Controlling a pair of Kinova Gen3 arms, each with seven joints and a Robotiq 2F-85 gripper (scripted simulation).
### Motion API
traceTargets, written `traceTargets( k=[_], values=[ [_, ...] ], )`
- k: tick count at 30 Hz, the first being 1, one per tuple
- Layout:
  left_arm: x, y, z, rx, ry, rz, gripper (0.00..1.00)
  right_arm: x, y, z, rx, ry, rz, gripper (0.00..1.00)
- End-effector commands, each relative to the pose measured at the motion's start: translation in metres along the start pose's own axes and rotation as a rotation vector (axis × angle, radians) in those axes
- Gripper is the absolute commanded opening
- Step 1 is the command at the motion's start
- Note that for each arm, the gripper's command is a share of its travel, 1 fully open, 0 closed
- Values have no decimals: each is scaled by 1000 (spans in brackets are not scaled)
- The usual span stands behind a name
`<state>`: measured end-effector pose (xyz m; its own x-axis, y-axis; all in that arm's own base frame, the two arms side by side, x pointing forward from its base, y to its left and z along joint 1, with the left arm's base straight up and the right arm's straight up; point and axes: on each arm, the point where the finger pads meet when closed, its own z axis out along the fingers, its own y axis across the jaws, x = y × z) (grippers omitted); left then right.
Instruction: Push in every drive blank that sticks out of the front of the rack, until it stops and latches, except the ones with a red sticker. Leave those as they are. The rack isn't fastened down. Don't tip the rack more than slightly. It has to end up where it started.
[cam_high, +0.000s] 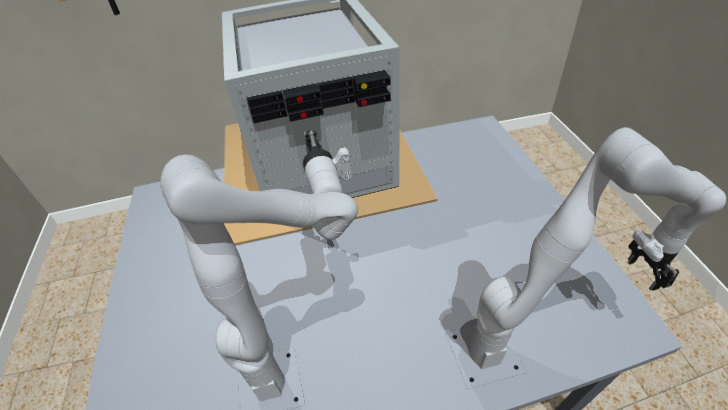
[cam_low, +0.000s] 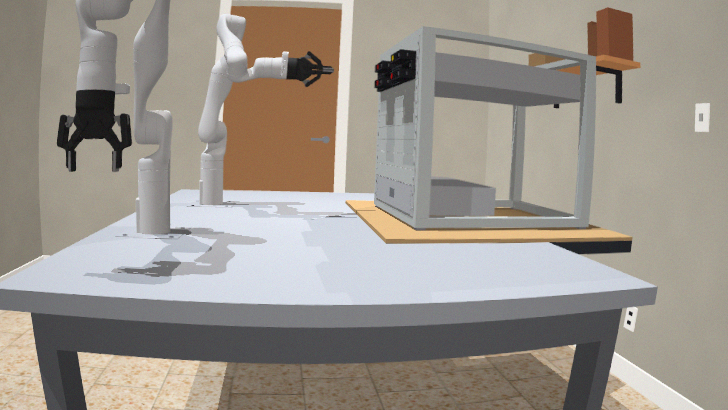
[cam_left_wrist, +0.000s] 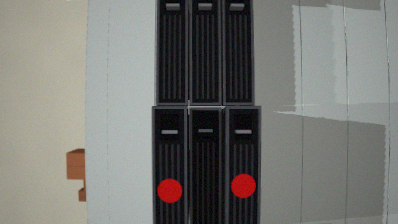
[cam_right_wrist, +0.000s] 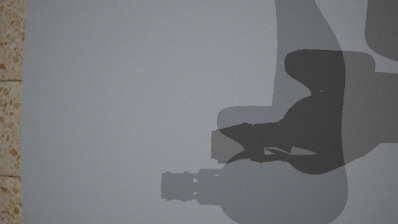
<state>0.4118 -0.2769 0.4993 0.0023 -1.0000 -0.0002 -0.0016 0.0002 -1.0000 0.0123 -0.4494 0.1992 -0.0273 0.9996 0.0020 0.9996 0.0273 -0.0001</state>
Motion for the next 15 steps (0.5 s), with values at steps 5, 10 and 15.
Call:
traceTargets(
  k=[5, 10, 15],
  values=[
    [43, -5, 17, 2, -1, -1, 99, 0, 0, -1, 0, -2, 0, 1000],
    [74, -8, 29, 2, -1, -1, 99, 0, 0, -1, 0, -2, 0, 1000],
    [91, -9, 36, 2, -1, -1, 99, 0, 0, -1, 0, -2, 0, 1000]
  ],
)
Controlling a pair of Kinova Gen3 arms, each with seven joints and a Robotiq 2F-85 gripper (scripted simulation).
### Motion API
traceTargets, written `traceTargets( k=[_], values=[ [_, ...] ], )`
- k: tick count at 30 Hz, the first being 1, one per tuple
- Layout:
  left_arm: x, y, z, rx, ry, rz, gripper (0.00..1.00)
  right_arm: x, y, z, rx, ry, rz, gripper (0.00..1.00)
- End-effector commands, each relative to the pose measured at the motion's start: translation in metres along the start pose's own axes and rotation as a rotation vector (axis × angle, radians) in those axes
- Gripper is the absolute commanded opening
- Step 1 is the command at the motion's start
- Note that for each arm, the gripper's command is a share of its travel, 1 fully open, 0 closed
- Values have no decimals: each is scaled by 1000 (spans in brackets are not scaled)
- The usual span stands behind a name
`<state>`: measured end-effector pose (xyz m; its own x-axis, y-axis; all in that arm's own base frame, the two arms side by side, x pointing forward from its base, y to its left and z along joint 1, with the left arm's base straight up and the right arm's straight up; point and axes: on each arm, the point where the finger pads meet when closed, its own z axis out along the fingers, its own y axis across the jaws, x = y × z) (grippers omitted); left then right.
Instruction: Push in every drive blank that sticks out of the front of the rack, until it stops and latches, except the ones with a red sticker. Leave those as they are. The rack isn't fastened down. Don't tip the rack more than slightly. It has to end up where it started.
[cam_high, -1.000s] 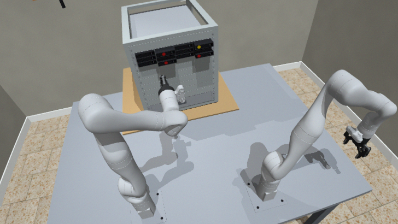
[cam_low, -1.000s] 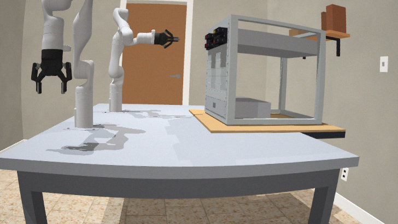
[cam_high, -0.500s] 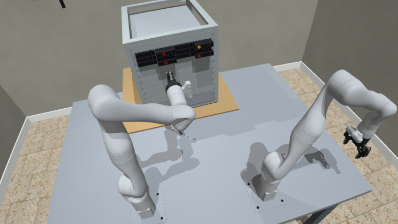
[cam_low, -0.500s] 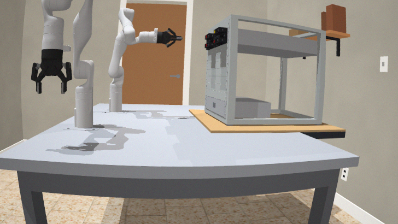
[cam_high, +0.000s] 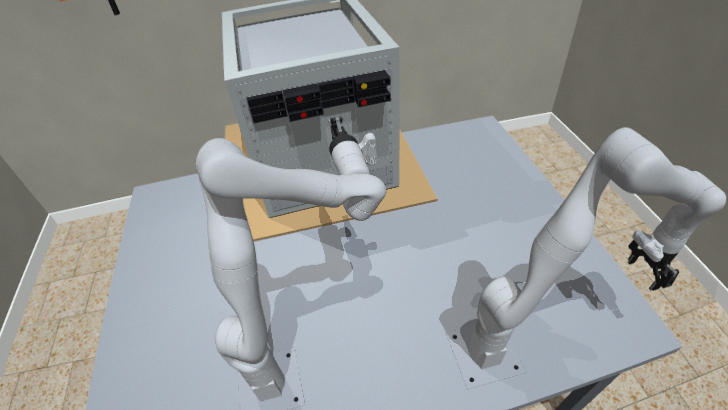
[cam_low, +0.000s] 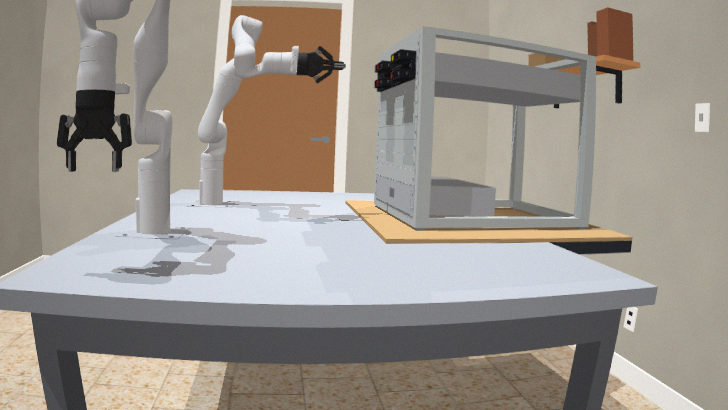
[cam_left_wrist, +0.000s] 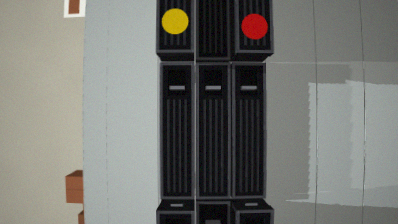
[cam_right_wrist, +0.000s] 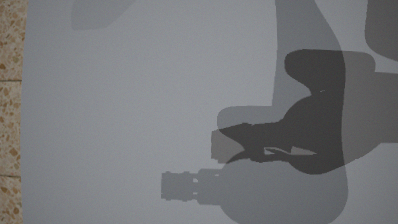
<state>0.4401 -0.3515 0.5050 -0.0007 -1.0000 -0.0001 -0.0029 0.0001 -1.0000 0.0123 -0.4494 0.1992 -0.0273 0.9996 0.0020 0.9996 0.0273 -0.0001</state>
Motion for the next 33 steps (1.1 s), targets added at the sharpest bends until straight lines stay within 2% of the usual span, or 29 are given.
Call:
traceTargets(
  k=[1, 13, 15, 28, 33],
  values=[
    [22, -4, 10, 3, -4, -1, 99, 0, 0, -1, 0, -2, 0, 1000],
    [81, -10, 33, 3, -4, -1, 99, 0, 0, -1, 0, -2, 0, 1000],
    [81, -10, 33, 3, -4, -1, 99, 0, 0, -1, 0, -2, 0, 1000],
    [125, -14, 50, 3, -4, -1, 99, 0, 0, -1, 0, -2, 0, 1000],
    [132, -15, 53, 3, -4, -1, 99, 0, 0, -1, 0, -2, 0, 1000]
  ],
)
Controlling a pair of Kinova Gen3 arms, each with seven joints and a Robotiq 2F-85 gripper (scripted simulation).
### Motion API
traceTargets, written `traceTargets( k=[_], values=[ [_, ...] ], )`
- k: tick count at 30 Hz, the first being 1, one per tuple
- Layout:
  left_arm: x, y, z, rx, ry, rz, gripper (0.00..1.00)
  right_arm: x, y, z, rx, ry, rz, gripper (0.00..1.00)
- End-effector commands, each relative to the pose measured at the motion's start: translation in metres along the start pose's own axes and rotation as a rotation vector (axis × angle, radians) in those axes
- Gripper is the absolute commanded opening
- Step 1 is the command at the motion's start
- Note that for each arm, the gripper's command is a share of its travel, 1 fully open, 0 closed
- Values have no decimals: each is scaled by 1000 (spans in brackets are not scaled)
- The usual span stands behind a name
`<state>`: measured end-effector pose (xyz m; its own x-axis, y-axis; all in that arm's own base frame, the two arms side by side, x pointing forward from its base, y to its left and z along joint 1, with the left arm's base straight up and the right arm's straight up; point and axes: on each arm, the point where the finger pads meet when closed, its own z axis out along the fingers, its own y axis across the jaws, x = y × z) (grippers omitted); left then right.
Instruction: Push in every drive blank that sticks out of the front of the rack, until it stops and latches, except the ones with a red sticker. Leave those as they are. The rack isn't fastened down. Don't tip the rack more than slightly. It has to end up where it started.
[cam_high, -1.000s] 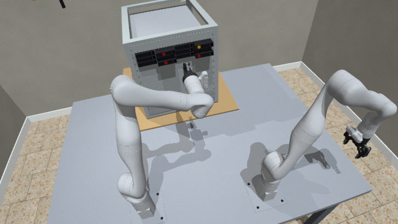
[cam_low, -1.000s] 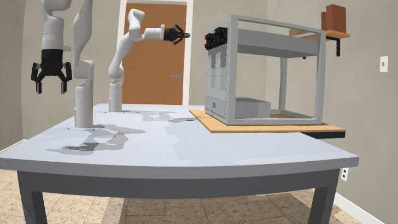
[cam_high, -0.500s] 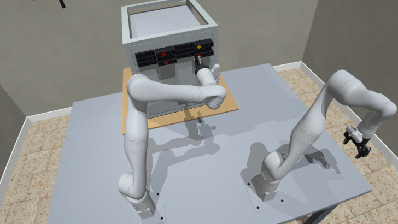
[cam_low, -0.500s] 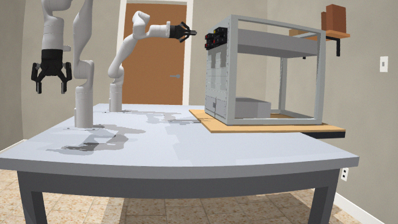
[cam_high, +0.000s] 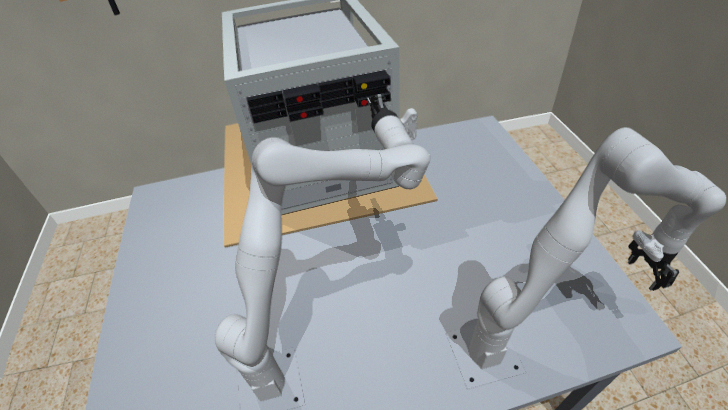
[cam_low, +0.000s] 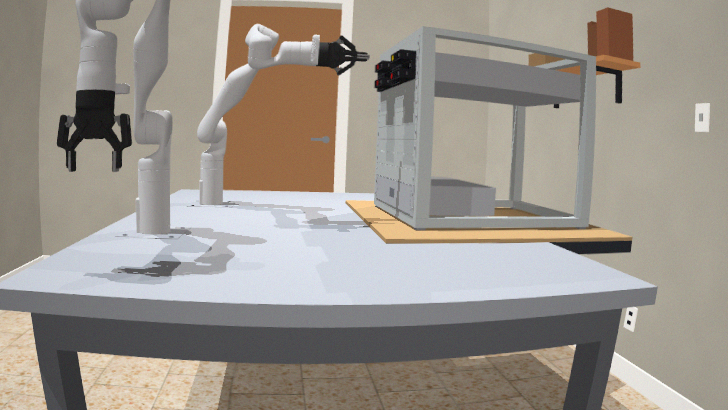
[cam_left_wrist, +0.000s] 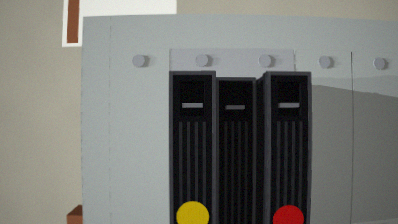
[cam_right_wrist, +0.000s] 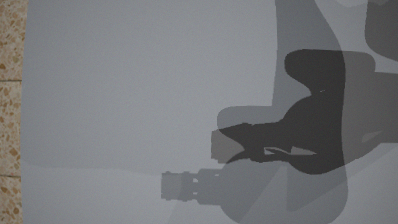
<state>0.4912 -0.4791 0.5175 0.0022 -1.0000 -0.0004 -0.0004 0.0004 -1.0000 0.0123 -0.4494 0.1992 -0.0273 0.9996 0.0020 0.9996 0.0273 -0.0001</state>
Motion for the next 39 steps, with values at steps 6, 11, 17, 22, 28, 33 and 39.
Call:
traceTargets(
  k=[6, 11, 17, 22, 28, 33, 39],
  values=[
    [16, -3, 6, 1, -1, -2, 99, 0, 0, -1, 0, -2, 0, 1000],
    [23, -4, 9, 1, -1, -2, 99, 0, 0, -1, 0, -2, 0, 1000],
    [27, -4, 11, 1, -1, -2, 99, 0, 0, -1, 0, -2, 0, 1000],
    [30, -4, 12, 1, -1, -2, 99, 0, 0, -1, 0, -2, 0, 1000],
    [32, -5, 13, 1, -1, -2, 99, 0, 0, -1, 0, -2, 0, 1000],
    [32, -5, 13, 1, -1, -2, 99, 0, 0, -1, 0, -2, 0, 1000],
    [32, -5, 14, 1, -1, -2, 99, 0, 0, -1, 0, -2, 0, 1000]
  ],
)
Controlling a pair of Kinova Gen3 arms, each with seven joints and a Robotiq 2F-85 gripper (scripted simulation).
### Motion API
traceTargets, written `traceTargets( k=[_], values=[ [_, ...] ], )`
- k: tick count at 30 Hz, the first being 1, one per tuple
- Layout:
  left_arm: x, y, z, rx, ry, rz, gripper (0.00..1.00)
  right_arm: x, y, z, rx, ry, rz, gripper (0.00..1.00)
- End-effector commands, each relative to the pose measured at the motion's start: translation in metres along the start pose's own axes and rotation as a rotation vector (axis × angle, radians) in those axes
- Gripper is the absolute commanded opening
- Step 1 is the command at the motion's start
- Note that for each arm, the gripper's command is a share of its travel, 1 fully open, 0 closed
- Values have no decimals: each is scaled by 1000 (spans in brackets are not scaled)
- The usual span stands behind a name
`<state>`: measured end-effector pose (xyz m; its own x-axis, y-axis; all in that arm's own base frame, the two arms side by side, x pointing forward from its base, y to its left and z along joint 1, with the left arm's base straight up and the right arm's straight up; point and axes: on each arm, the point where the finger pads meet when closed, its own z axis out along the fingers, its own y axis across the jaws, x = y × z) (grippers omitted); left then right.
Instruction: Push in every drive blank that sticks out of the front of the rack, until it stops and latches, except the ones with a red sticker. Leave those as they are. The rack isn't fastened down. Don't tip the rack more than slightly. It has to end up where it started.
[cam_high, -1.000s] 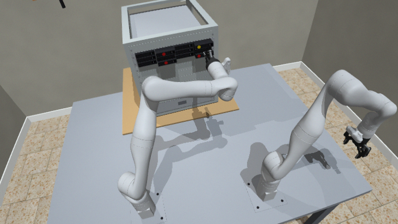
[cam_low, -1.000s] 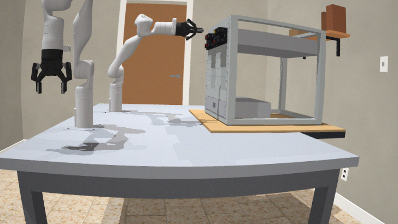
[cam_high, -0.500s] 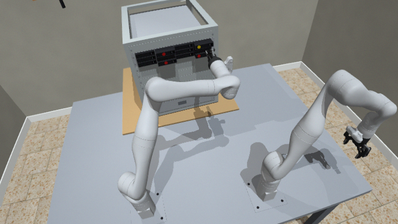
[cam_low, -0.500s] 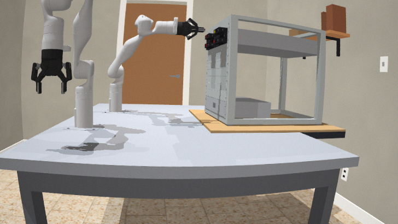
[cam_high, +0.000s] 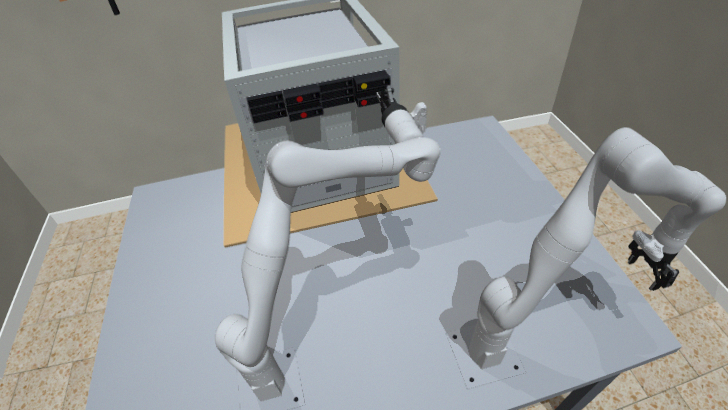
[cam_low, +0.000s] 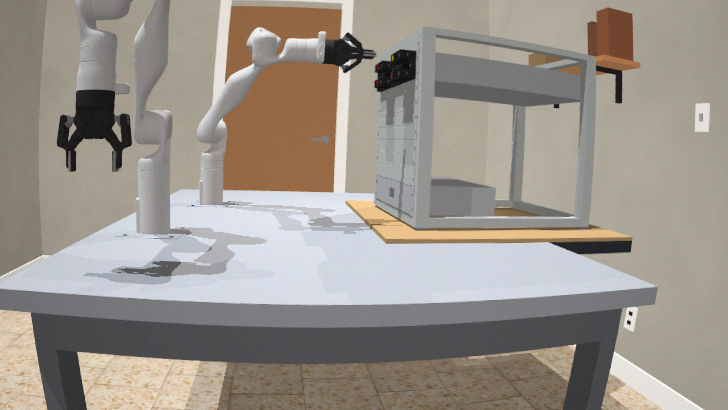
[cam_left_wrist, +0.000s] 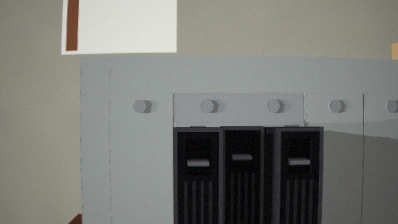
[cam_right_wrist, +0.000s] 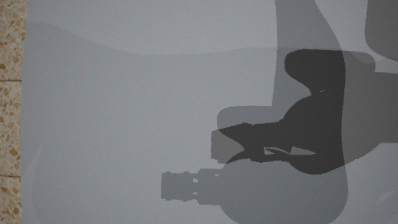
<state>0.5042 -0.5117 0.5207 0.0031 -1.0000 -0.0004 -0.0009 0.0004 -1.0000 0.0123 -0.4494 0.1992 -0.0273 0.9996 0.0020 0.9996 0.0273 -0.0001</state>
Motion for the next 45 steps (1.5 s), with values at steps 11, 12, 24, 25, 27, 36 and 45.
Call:
traceTargets(
  k=[11, 12, 24, 25, 27, 36, 45],
  values=[
    [0, -2, 44, 2, 0, -2, 99, 0, 0, -1, 0, -2, 0, 1000],
    [0, -2, 48, 2, 0, -2, 99, 0, 0, -1, 0, -2, 0, 1000],
    [0, -2, 53, 2, 0, -2, 99, 0, 0, -1, 0, -2, 0, 1000],
    [0, -2, 53, 2, 0, -2, 99, 0, 0, -1, 0, -2, 0, 1000],
    [0, -2, 53, 2, 0, -2, 99, 0, 0, -1, 0, -2, 0, 1000],
    [0, -2, 53, 2, 0, -2, 99, 0, 0, -1, 0, -2, 0, 1000],
    [0, -2, 53, 2, 0, -2, 99, 0, 0, -1, 0, -2, 0, 1000]
  ],
)
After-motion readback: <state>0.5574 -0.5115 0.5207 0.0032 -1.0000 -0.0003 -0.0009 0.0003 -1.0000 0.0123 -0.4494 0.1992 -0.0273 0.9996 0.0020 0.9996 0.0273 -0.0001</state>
